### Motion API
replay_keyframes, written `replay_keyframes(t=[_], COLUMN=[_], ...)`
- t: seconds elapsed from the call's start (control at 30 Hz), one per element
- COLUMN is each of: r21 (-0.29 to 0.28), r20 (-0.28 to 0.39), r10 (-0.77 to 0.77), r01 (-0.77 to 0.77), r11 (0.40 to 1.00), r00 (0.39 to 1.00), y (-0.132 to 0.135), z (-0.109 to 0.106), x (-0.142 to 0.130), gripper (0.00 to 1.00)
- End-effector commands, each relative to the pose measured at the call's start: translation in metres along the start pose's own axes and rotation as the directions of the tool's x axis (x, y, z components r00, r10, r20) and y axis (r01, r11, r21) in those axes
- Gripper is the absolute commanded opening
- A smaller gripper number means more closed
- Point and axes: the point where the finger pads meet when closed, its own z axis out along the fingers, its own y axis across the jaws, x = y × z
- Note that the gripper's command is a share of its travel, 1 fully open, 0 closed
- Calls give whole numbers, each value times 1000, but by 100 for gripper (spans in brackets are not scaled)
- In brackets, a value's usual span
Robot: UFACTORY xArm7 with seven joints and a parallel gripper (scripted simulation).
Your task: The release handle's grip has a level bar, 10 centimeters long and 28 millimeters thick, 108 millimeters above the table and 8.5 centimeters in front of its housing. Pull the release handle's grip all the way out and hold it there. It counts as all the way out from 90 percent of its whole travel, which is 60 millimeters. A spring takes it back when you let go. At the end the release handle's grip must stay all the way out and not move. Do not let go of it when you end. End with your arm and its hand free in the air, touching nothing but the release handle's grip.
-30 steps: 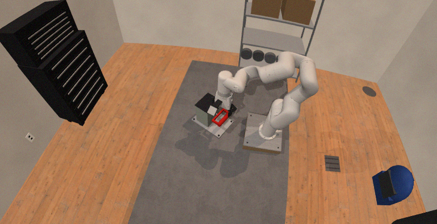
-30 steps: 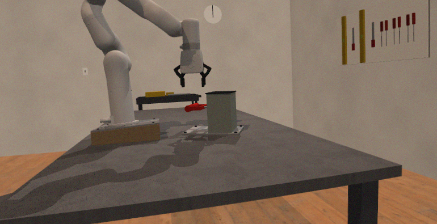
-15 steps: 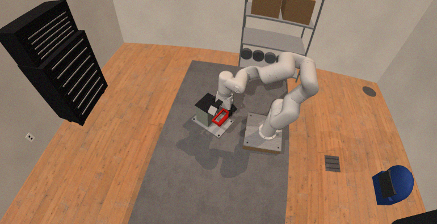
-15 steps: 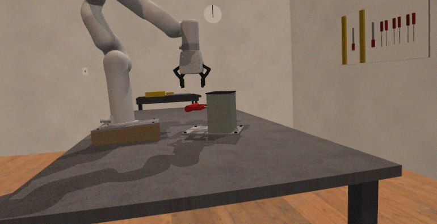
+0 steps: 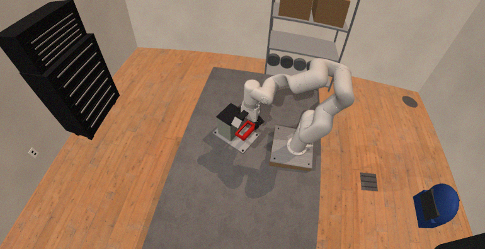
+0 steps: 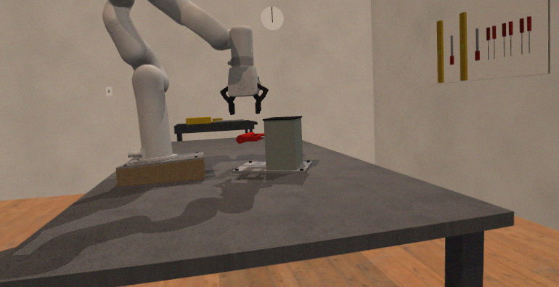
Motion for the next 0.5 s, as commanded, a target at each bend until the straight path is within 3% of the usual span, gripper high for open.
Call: replay_keyframes(t=[0.0,0.47], r21=[-6,-8], r20=[4,11], r10=[10,24], r01=[-10,-24], r11=[1000,1000], r00=[1000,1000], y=[1,0], z=[0,2], x=[-2,-5], gripper=[100,100])
